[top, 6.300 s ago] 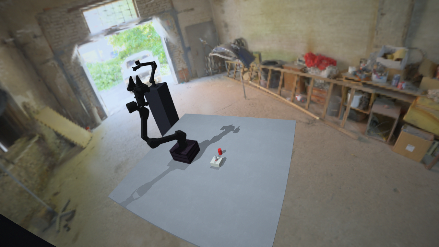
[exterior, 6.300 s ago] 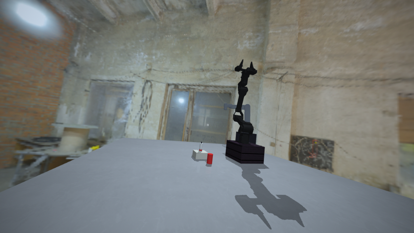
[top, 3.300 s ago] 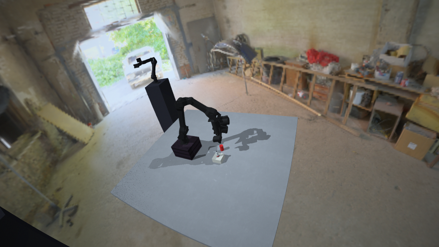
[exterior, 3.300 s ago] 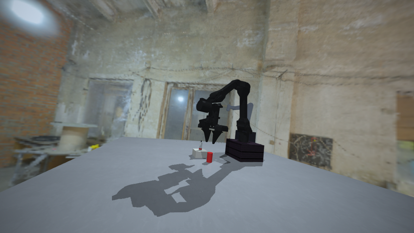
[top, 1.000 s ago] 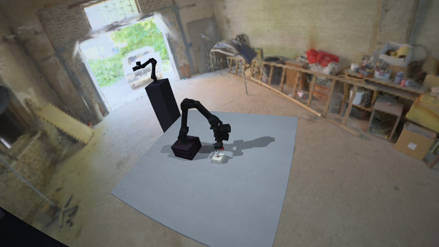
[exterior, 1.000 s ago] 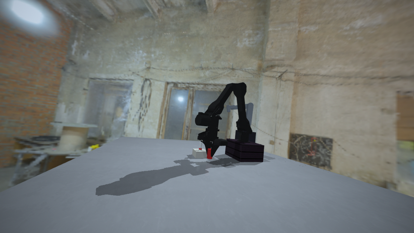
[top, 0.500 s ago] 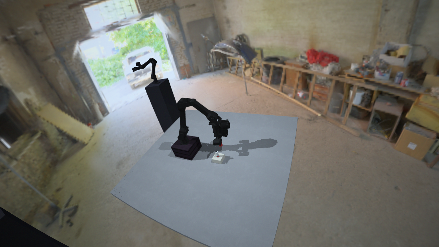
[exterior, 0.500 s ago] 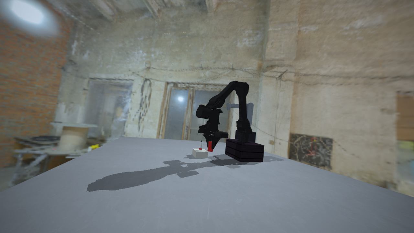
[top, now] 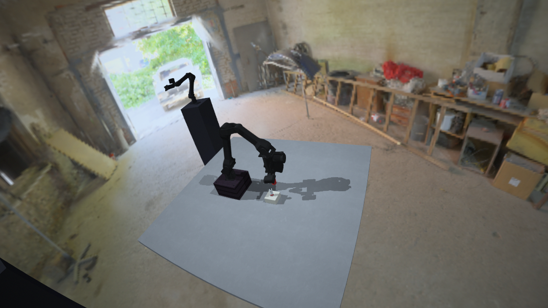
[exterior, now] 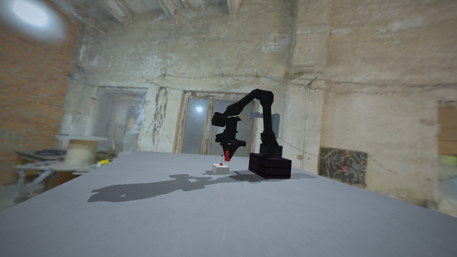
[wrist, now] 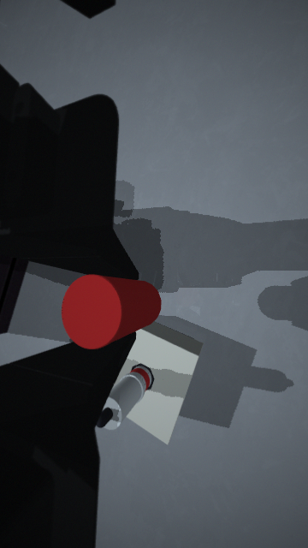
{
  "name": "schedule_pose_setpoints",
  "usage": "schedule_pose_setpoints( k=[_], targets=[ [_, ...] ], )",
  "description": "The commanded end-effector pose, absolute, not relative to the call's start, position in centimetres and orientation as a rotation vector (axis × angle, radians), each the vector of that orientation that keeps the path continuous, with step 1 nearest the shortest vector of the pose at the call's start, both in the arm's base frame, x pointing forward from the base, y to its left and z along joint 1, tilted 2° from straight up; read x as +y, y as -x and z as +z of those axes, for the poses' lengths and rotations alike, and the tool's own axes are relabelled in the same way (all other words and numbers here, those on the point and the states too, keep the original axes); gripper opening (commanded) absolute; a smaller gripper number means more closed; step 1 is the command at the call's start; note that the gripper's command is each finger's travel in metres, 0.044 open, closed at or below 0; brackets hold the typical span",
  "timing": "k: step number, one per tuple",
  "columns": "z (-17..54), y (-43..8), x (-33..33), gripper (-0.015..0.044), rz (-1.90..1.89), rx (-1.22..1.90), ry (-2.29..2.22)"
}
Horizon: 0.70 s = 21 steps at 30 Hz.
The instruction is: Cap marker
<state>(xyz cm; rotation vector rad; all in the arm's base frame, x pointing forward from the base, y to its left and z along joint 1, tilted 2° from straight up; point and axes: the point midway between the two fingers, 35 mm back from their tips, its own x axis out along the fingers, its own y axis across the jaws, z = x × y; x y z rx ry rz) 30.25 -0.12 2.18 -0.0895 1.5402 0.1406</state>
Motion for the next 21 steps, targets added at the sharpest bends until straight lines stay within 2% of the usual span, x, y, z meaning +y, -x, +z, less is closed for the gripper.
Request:
schedule_pose_setpoints(
  k=[1, 21],
  targets=[
    [3.0, -30.4, -1.3, 0.0, 0.144, 1.532, 0.092],
    [5.7, -29.8, -7.0, 0.0, 0.147, 1.536, 0.098]
  ],
)
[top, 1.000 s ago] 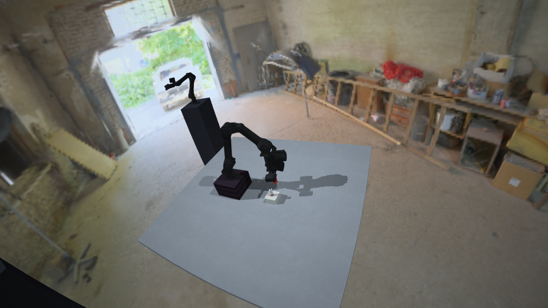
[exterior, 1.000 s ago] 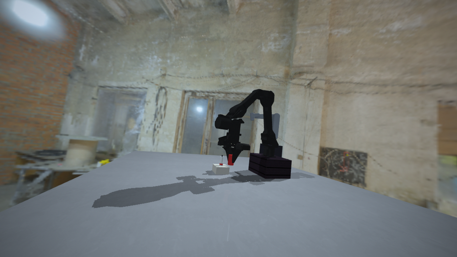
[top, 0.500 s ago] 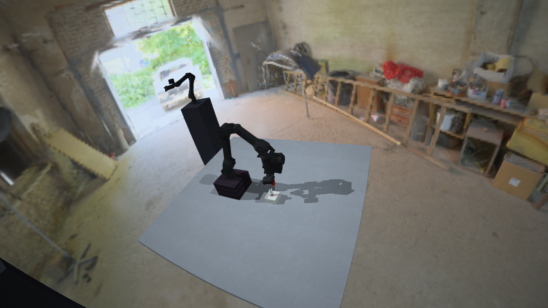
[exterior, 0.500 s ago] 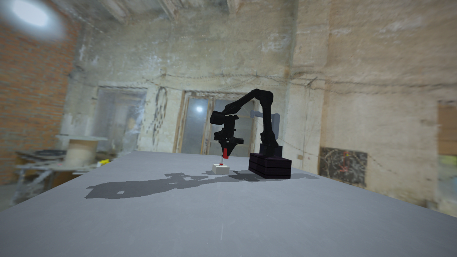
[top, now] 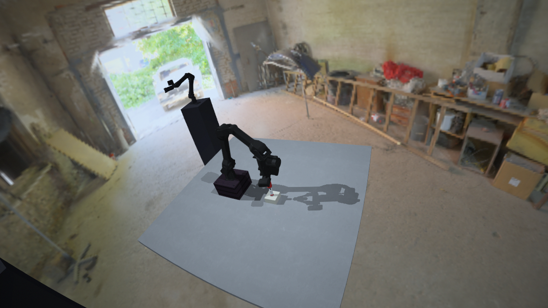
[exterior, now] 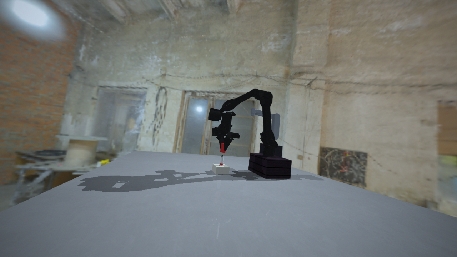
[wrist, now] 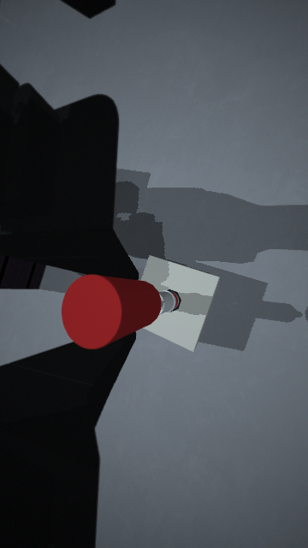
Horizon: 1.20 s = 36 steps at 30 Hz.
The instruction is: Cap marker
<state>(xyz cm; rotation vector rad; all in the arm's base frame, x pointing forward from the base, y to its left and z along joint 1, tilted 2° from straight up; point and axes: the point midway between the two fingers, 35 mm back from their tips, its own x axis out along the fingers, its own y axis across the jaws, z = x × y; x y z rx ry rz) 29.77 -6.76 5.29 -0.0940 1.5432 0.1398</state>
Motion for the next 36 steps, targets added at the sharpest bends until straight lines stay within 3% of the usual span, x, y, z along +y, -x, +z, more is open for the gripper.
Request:
schedule_pose_setpoints(
  k=[1, 36],
  targets=[
    [5.6, -29.8, -7.0, 0.0, 0.147, 1.536, 0.098],
    [0.5, -30.0, -6.8, 0.0, 0.148, 1.537, 0.098]
  ],
)
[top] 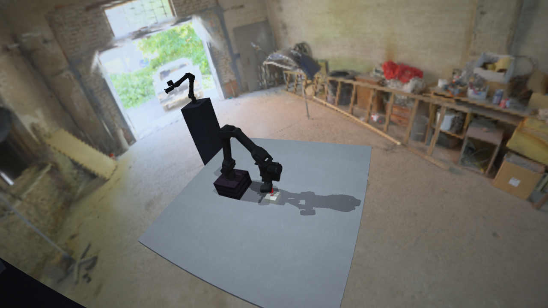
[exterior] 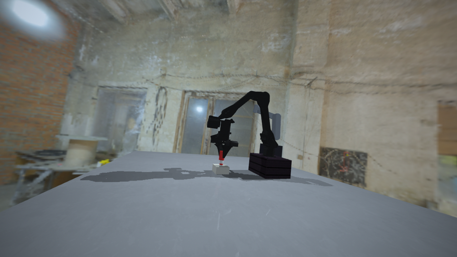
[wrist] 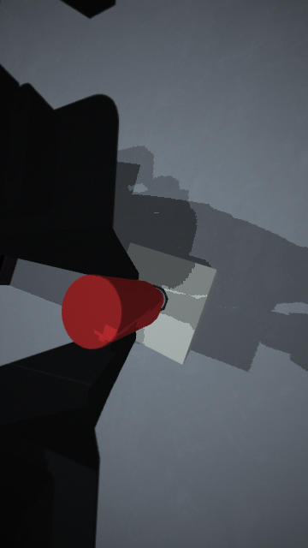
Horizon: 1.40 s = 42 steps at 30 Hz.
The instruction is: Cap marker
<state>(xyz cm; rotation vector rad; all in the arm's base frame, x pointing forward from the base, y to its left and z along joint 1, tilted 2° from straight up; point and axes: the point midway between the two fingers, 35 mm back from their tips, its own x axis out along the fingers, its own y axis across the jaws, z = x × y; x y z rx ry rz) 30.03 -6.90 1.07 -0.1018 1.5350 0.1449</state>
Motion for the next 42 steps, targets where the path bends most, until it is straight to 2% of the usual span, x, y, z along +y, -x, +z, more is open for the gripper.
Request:
schedule_pose_setpoints(
  k=[1, 13, 30, 33, 37, 41, 42],
  targets=[
    [0.4, -30.0, -6.8, 0.0, 0.148, 1.537, 0.098],
    [-0.2, -29.9, -6.8, 0.0, 0.148, 1.537, 0.098],
    [-0.1, -29.9, -6.8, 0.044, 0.147, 1.538, 0.102],
    [1.1, -30.0, -6.9, 0.044, 0.147, 1.538, 0.102],
    [7.1, -29.8, -7.1, 0.044, 0.147, 1.538, 0.102],
    [7.4, -29.7, -7.1, 0.044, 0.147, 1.538, 0.102],
    [7.4, -29.7, -7.1, 0.0414, 0.138, 1.539, 0.091]
  ],
)
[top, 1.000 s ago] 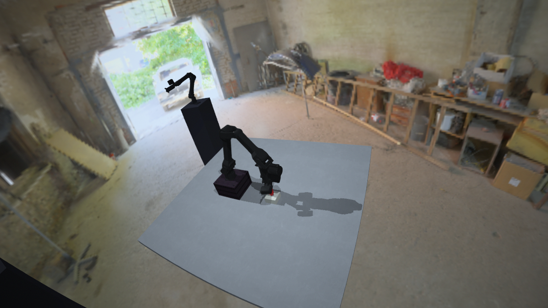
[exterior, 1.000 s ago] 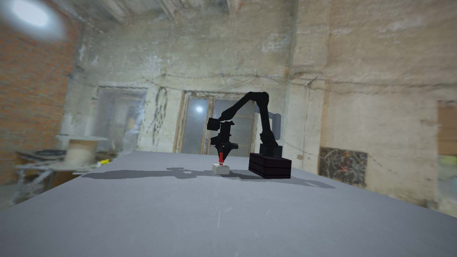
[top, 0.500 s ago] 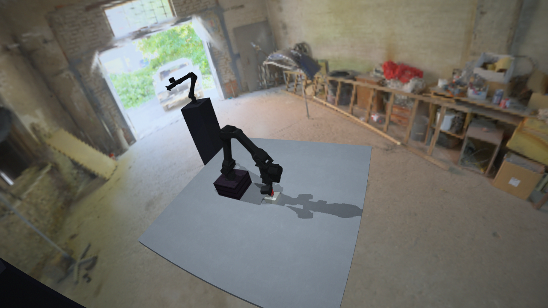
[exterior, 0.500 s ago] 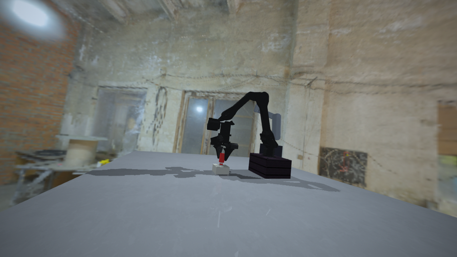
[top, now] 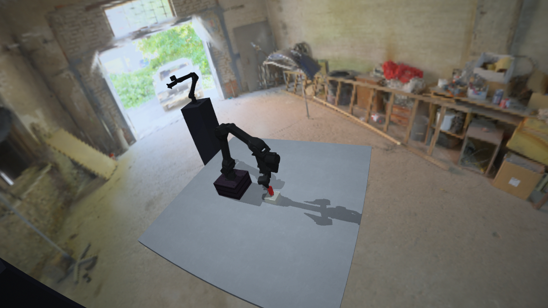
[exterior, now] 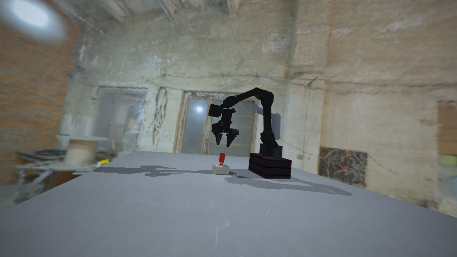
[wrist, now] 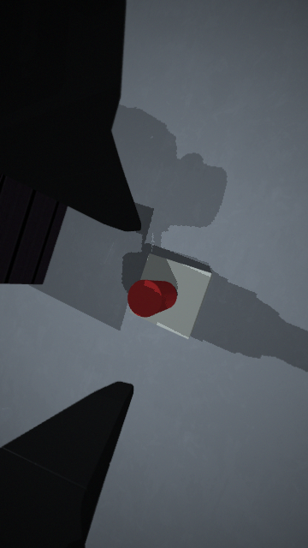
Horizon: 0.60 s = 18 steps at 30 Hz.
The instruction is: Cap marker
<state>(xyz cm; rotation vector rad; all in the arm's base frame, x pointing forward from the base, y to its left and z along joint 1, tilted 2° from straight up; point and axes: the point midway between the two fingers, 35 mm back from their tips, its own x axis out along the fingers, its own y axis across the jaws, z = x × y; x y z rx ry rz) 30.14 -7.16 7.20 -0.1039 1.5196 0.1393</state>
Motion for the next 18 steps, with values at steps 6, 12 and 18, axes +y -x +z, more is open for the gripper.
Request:
schedule_pose_setpoints(
  k=[6, 12, 18],
  targets=[
    [6.45, -29.62, -7.16, 0.0256, -0.092, 1.542, -0.149],
    [6.45, -29.62, -7.16, 0.0099, -0.092, 1.542, -0.149],
    [6.45, -29.62, -7.16, 0.0, -0.092, 1.542, -0.149]
  ],
)
